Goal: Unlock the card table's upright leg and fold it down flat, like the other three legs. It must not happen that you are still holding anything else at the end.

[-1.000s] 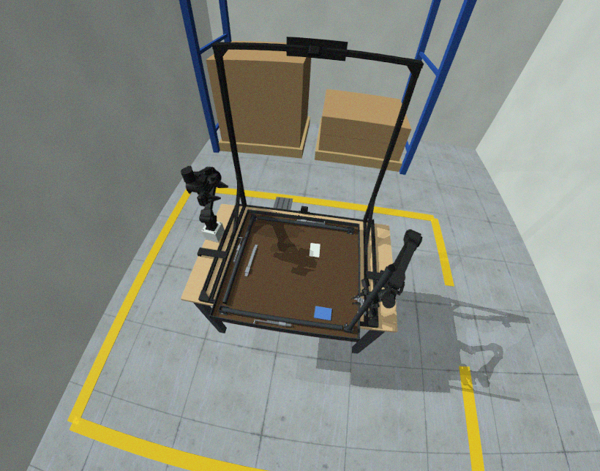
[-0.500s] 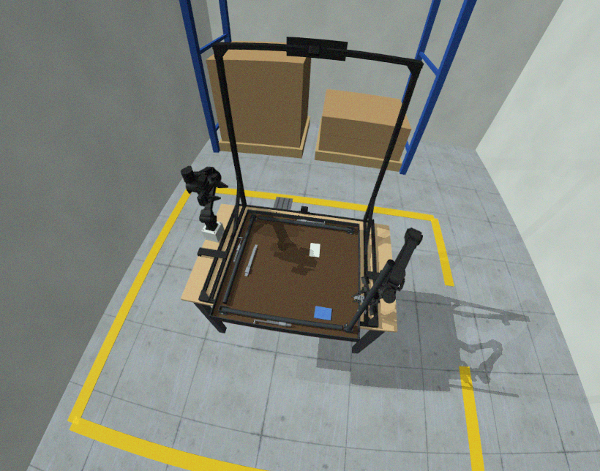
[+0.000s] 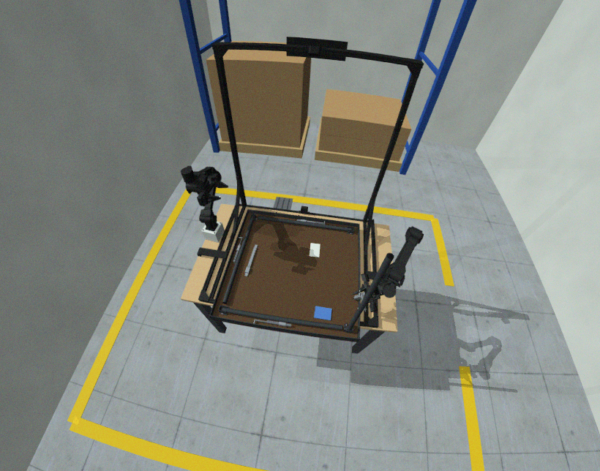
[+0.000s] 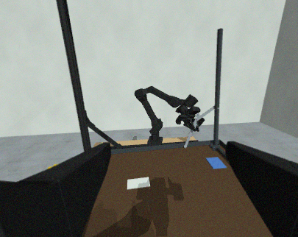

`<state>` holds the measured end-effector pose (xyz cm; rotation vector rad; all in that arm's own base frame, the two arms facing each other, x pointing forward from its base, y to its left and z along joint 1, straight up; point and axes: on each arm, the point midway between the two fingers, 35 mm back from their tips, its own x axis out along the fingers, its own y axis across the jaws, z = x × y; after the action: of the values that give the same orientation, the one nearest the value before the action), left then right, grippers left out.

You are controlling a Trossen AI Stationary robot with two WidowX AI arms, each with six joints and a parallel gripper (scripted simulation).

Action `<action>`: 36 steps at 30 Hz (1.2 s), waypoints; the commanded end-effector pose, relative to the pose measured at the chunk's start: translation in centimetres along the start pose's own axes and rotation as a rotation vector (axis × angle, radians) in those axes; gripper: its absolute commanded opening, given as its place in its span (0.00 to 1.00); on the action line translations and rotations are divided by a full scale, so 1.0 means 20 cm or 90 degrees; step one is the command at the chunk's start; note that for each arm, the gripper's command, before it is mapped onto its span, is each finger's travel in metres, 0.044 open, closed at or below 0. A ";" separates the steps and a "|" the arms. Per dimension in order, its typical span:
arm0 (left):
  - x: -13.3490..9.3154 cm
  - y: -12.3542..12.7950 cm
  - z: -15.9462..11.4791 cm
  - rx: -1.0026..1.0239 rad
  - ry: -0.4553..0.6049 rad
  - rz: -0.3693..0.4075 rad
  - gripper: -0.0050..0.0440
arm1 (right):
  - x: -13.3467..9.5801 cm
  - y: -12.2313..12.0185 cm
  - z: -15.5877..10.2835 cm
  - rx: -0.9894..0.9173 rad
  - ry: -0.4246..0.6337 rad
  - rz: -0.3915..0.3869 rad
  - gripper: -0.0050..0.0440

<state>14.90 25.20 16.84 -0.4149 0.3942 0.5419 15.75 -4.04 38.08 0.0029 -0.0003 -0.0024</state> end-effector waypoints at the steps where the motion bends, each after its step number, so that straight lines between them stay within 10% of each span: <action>1: -0.01 -0.01 0.00 0.024 -0.008 0.012 0.10 | 0.00 0.00 0.00 -0.002 0.000 0.002 0.92; 36: -0.04 -0.13 -0.02 0.134 -0.051 0.059 0.10 | 0.00 0.00 0.00 -0.002 0.000 0.002 0.92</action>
<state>15.60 22.72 17.39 -0.2191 0.3904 0.5849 15.75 -4.04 38.08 0.0028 -0.0003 -0.0024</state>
